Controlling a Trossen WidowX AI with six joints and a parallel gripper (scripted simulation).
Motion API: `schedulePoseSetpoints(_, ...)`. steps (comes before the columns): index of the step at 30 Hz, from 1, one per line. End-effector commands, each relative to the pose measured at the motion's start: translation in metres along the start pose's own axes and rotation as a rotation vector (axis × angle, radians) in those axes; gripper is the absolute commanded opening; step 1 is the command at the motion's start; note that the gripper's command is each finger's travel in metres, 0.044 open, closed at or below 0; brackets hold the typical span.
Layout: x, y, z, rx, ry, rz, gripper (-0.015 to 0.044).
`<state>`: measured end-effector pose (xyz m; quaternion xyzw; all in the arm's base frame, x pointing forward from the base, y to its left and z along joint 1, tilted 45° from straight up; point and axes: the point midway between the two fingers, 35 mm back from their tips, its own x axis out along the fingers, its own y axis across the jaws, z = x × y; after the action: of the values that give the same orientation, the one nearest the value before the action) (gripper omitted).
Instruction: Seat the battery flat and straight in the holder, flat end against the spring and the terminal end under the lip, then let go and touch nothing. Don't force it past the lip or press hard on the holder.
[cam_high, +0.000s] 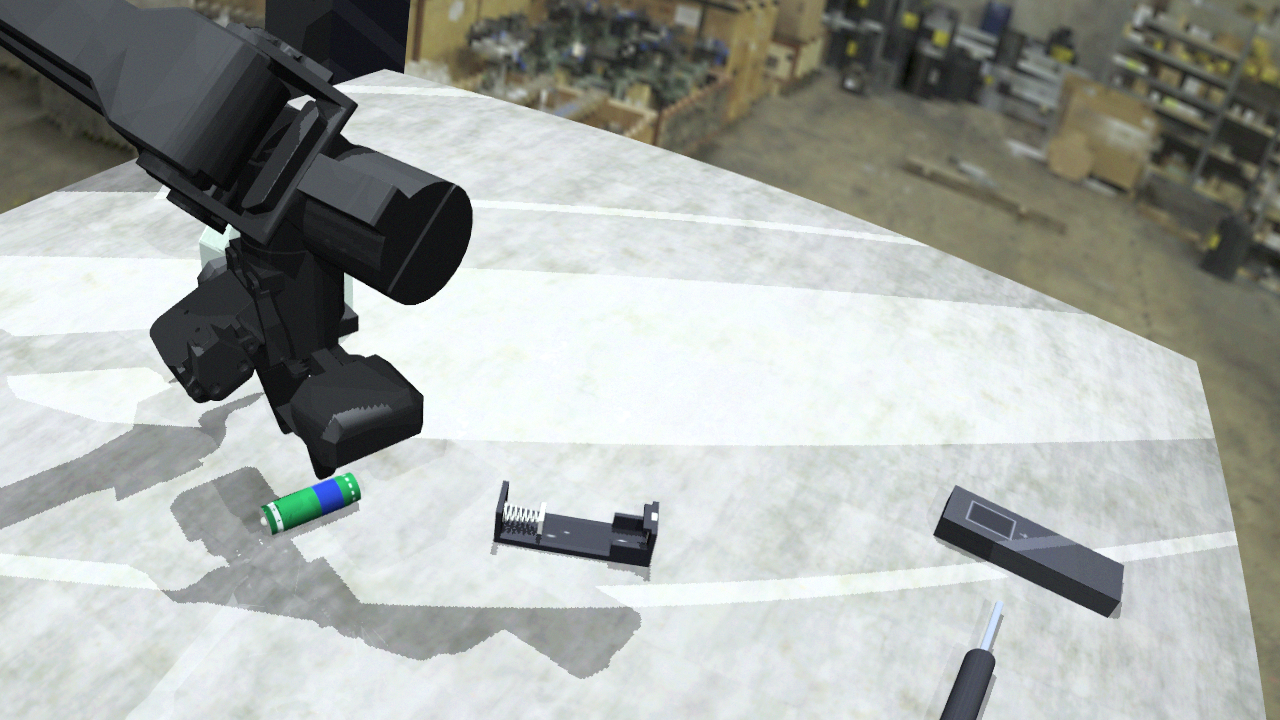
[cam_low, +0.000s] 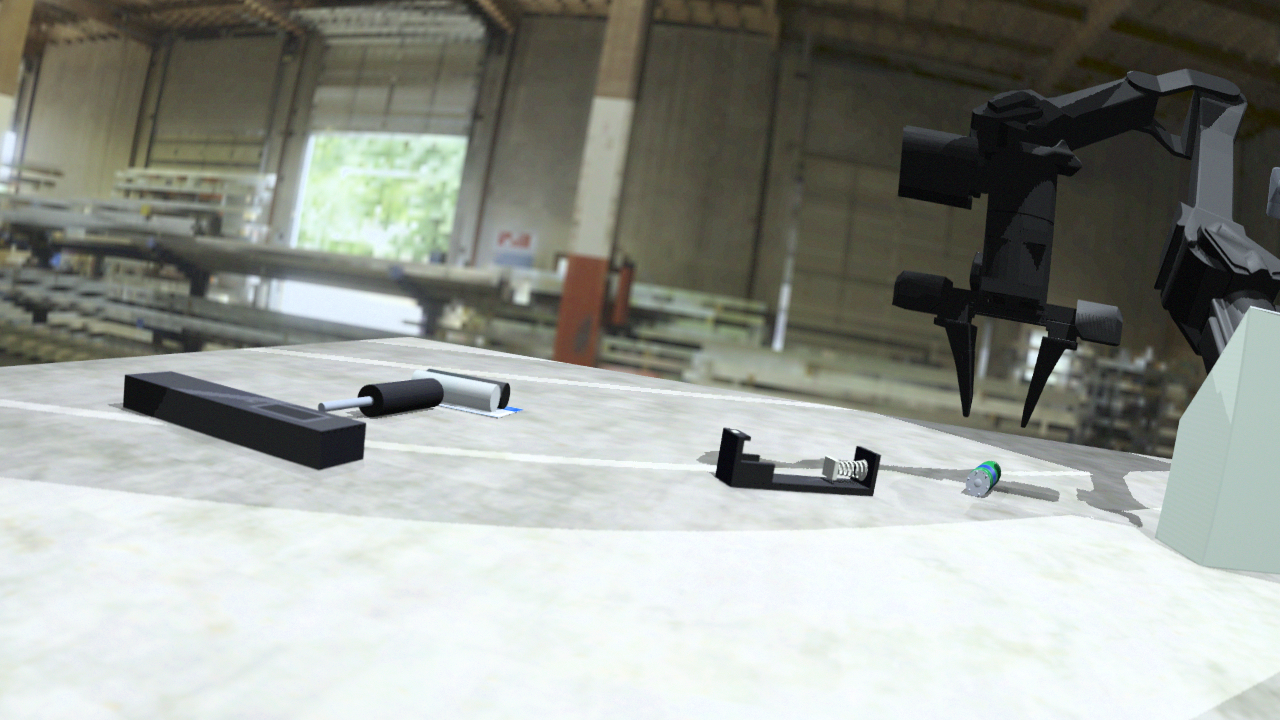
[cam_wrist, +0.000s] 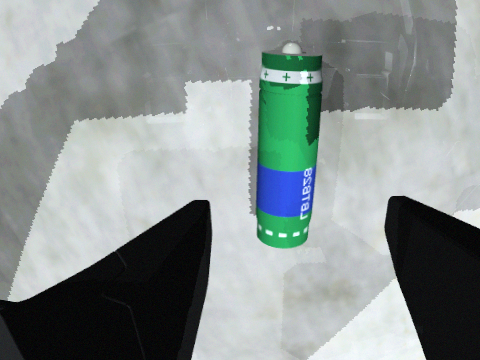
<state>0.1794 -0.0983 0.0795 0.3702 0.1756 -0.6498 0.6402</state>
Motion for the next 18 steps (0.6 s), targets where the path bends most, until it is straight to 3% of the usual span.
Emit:
schedulePoseSetpoints(1,0.001,0.0,0.001,0.043,-0.003,0.006,0.0225)
schedulePoseSetpoints(18,0.023,0.001,0.0,0.043,0.001,0.003,0.0225)
